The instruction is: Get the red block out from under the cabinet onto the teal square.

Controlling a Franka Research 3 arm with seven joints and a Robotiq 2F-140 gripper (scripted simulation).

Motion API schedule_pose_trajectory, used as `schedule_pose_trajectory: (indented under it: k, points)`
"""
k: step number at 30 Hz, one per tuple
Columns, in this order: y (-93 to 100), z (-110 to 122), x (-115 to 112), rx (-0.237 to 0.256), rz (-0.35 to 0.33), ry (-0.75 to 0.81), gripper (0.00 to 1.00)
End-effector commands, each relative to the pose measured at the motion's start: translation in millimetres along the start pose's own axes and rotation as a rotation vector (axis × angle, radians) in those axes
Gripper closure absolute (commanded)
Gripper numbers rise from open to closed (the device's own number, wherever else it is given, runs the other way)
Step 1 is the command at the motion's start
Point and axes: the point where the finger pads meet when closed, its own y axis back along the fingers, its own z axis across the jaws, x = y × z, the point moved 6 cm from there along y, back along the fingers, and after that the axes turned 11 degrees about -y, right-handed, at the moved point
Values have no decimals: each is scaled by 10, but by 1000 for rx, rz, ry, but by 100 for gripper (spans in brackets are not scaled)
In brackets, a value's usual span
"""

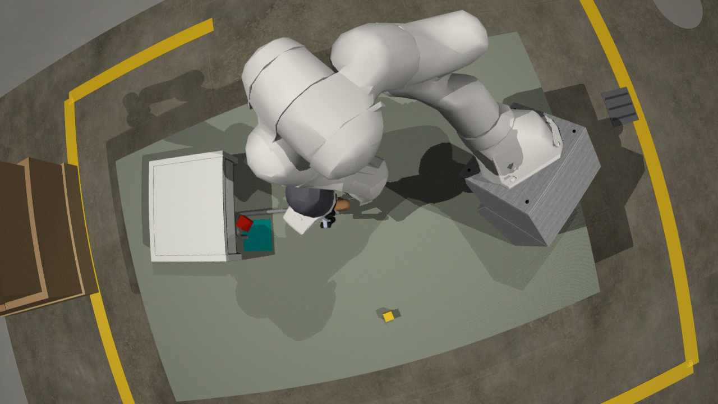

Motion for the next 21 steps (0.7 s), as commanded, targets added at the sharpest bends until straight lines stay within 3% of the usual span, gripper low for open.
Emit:
schedule_pose_trajectory:
  k: [1,21]
  points:
    - [8,-9,-63,8,3,-20,100]
    - [7,27,-252,8,3,-22,100]
